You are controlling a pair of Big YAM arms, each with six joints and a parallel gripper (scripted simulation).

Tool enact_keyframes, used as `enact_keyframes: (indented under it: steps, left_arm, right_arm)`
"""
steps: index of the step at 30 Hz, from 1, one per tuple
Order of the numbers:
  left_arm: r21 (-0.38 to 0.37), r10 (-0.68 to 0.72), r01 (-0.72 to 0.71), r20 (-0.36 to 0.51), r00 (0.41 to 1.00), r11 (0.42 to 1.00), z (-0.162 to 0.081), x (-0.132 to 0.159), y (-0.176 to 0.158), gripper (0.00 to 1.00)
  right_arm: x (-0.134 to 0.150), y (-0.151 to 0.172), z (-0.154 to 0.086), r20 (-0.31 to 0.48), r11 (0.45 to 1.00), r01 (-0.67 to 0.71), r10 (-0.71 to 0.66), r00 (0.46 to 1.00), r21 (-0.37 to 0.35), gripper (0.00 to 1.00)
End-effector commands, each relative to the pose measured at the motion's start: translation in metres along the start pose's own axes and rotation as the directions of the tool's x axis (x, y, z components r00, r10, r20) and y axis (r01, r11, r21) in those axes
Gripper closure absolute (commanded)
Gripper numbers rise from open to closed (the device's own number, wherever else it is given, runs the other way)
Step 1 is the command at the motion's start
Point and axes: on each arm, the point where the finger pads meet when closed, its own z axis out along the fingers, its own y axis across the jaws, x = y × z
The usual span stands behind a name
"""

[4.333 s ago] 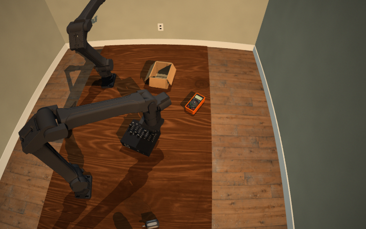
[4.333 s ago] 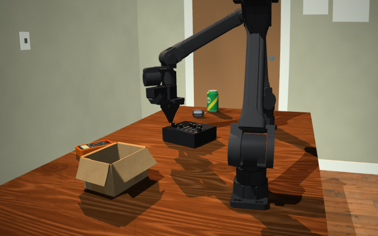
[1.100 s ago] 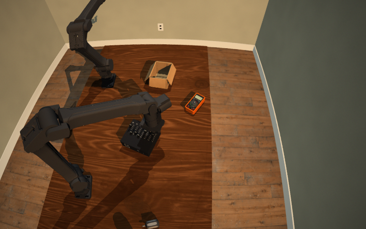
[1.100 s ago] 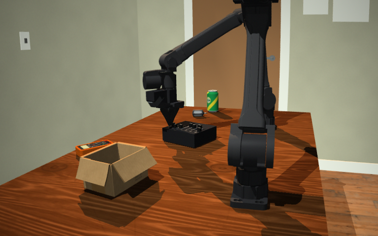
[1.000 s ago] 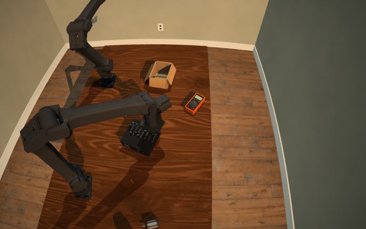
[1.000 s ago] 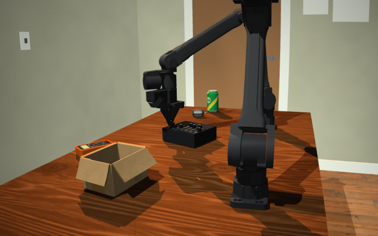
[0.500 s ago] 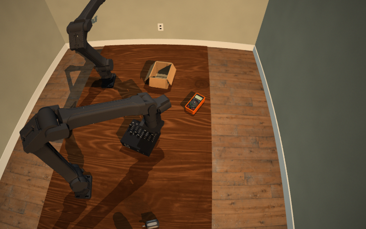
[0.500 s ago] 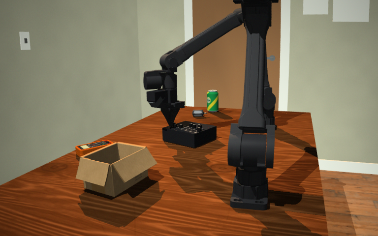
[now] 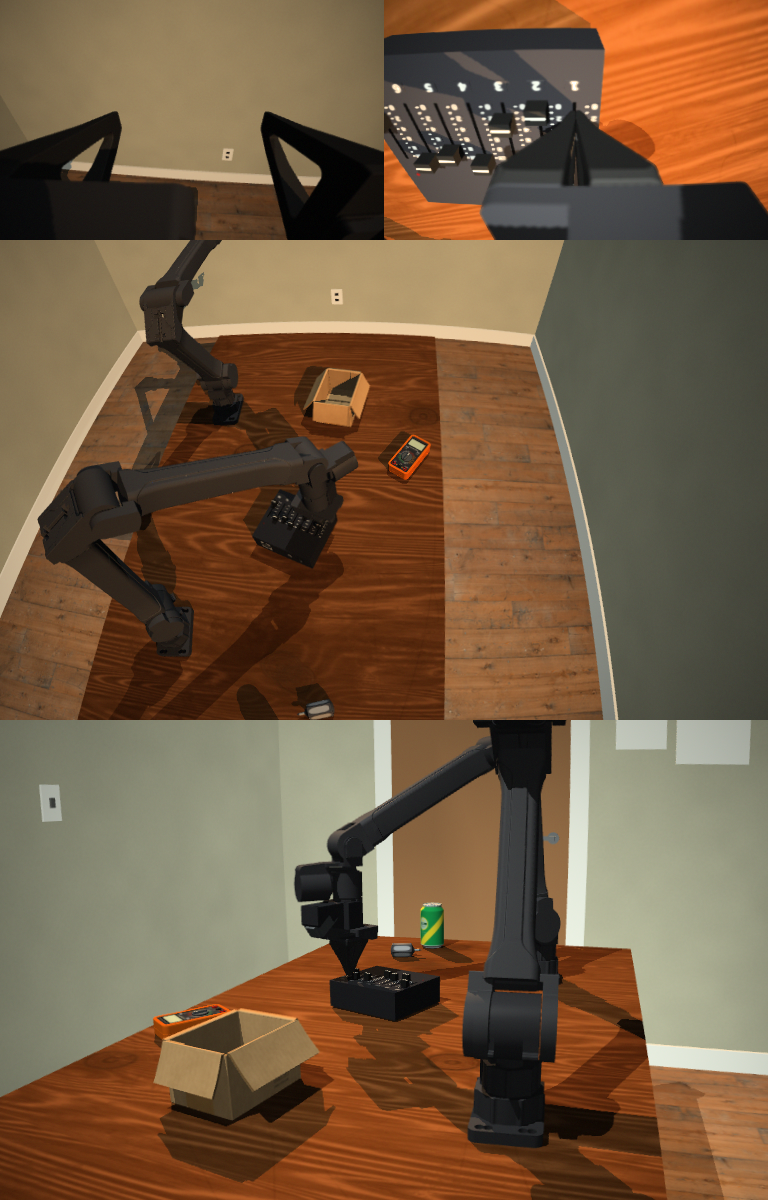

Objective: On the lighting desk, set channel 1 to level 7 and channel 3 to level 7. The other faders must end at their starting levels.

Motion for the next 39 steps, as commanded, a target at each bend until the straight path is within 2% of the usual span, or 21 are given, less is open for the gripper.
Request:
enact_keyframes:
  steps: [1,39]
  left_arm:
    - [-0.010,-0.014,0.014,0.017,1.000,1.000,-0.0012,-0.0040,0.0043,0.00]
    - [-0.010,-0.014,0.014,0.017,1.000,1.000,-0.0012,-0.0040,0.0043,0.00]
  right_arm:
    - [0.0059,-0.0062,-0.0096,0.021,1.000,-0.004,0.004,1.000,0.015,1.00]
    - [0.0149,-0.0058,-0.0093,0.018,1.000,-0.007,0.007,1.000,0.013,1.00]
